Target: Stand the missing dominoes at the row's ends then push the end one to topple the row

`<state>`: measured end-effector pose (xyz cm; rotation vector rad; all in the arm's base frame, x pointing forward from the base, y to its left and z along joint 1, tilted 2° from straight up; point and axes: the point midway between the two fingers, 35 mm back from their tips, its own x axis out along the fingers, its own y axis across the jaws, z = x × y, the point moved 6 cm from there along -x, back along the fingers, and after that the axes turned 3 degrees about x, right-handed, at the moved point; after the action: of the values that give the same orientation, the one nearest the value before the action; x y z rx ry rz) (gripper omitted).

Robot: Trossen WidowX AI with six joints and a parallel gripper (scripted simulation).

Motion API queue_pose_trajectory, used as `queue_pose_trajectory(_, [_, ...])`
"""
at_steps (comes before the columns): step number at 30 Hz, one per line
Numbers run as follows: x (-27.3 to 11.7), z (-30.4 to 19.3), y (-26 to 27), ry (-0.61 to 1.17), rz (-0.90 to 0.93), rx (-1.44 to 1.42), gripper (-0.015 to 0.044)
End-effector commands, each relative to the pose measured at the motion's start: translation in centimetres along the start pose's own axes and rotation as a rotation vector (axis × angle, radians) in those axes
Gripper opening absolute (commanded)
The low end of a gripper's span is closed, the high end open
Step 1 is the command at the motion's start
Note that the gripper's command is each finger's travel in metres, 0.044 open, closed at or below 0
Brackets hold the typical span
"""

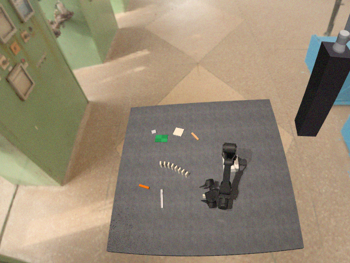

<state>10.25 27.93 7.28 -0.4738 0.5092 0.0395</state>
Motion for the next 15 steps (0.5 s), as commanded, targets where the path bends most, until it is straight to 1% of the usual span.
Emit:
queue_pose_trajectory(1, [0.4,2.8,-0.4,0.297,0.184,-0.371,0.0440])
queue_pose_trajectory(4, [0.4,4.4,-1.2,0.416,0.357,-0.565,0.0440])
queue_pose_trajectory(8, [0.5,6.3,-2.8,0.498,0.609,-0.788,0.0440])
queue_pose_trajectory(13, [0.3,8.5,-5.5,0.479,0.944,-1.000,0.0440])
queue_pose_trajectory(15, [0.3,8.8,-5.9,0.466,0.988,-1.022,0.0440])
